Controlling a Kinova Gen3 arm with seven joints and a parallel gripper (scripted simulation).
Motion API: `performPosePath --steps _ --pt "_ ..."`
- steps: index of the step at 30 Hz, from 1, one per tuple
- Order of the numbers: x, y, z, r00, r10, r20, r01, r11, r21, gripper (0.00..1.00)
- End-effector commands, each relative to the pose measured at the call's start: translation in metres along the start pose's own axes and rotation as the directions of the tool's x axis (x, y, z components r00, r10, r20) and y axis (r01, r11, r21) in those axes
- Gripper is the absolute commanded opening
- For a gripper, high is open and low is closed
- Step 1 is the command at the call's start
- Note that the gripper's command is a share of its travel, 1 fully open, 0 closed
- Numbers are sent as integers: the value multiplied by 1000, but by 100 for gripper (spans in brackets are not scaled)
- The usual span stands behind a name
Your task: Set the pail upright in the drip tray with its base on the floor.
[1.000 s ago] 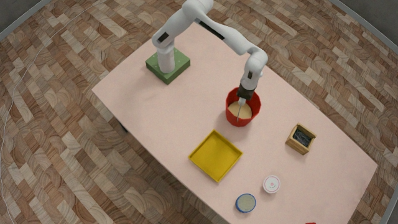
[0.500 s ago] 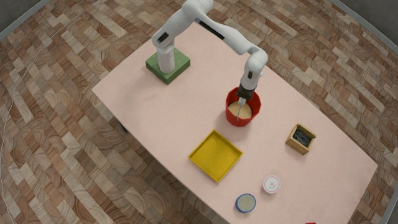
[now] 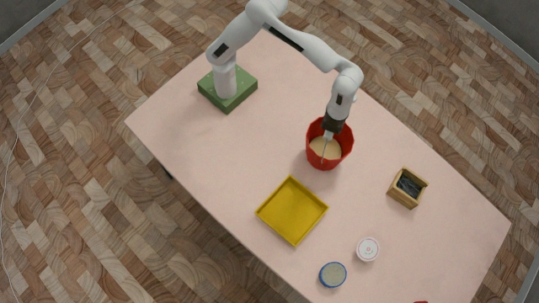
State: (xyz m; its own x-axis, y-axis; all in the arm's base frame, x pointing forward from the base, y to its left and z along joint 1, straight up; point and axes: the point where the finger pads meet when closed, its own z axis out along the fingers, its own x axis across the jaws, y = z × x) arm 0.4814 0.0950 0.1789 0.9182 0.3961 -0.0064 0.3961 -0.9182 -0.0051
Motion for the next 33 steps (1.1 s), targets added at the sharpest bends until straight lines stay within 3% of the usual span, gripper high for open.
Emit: performPosePath --steps 1,33 --pt "1 0 -4 1000 0 -2 0 1000 -1 0" --pt "0 0 -53 1000 0 -2 0 1000 -1 0"
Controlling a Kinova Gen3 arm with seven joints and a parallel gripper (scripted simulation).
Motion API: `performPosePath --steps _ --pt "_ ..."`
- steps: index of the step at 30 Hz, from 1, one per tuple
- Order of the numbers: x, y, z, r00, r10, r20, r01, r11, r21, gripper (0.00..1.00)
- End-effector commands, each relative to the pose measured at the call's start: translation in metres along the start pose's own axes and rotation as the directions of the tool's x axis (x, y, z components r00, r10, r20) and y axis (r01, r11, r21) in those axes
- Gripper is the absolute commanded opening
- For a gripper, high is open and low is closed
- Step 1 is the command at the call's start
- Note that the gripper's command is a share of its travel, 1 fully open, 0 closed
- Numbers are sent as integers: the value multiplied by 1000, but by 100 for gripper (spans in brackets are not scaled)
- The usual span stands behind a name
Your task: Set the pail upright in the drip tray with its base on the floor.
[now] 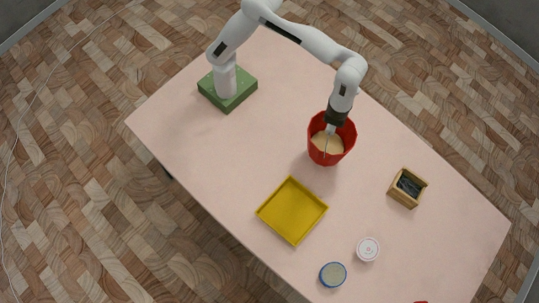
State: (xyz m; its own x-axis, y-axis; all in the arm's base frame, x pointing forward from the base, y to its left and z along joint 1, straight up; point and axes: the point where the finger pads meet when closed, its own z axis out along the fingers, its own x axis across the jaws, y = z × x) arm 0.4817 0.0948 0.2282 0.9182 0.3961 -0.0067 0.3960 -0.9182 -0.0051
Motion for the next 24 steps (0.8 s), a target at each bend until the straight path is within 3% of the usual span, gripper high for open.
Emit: performPosePath --steps 1,24 --pt "1 0 -5 1000 0 -3 0 1000 -1 0" --pt "0 0 -28 1000 0 -3 0 1000 -1 0"
